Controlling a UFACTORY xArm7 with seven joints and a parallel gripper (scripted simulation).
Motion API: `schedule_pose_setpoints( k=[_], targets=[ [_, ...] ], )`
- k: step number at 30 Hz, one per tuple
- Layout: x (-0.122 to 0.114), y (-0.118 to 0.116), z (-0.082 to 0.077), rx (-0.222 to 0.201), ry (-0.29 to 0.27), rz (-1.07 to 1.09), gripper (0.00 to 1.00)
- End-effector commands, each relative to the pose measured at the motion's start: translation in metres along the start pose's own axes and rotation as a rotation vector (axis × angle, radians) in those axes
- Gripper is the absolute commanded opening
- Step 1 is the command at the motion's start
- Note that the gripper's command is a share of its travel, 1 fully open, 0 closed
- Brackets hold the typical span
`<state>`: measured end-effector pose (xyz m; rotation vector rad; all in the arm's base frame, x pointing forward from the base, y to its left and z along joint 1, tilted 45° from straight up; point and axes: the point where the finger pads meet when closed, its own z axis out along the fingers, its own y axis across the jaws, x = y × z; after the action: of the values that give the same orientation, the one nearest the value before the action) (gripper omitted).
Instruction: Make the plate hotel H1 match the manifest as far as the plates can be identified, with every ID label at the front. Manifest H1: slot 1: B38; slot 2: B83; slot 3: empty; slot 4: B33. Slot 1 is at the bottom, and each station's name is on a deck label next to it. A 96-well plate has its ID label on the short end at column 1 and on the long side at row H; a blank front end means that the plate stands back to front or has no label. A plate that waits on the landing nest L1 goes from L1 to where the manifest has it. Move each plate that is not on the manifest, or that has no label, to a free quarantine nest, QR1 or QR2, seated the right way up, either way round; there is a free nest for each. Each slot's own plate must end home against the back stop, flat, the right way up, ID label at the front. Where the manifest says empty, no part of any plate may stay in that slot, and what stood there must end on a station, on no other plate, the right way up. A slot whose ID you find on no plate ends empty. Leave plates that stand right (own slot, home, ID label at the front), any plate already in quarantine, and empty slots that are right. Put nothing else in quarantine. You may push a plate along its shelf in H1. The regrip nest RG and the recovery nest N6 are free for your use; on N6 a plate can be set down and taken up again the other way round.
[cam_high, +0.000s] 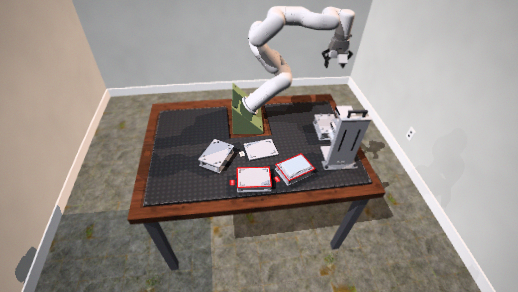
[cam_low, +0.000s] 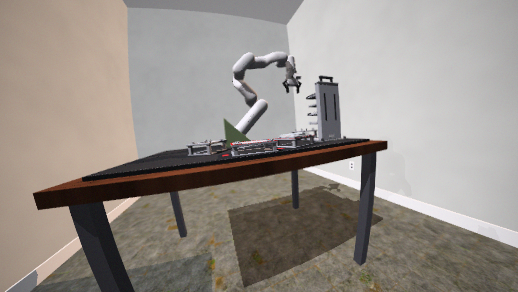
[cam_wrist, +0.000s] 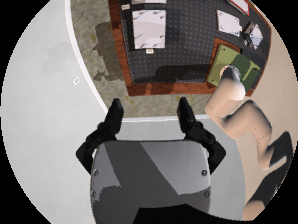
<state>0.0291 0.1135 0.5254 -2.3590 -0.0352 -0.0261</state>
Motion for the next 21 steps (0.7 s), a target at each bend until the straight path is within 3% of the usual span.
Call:
schedule_pose_setpoints(
  k=[1,21],
  targets=[
    [0.0,-0.001,0.005,0.004,0.001,0.0,1.0],
    [0.0,-0.001,0.035,0.004,0.001,0.0,1.0]
  ],
)
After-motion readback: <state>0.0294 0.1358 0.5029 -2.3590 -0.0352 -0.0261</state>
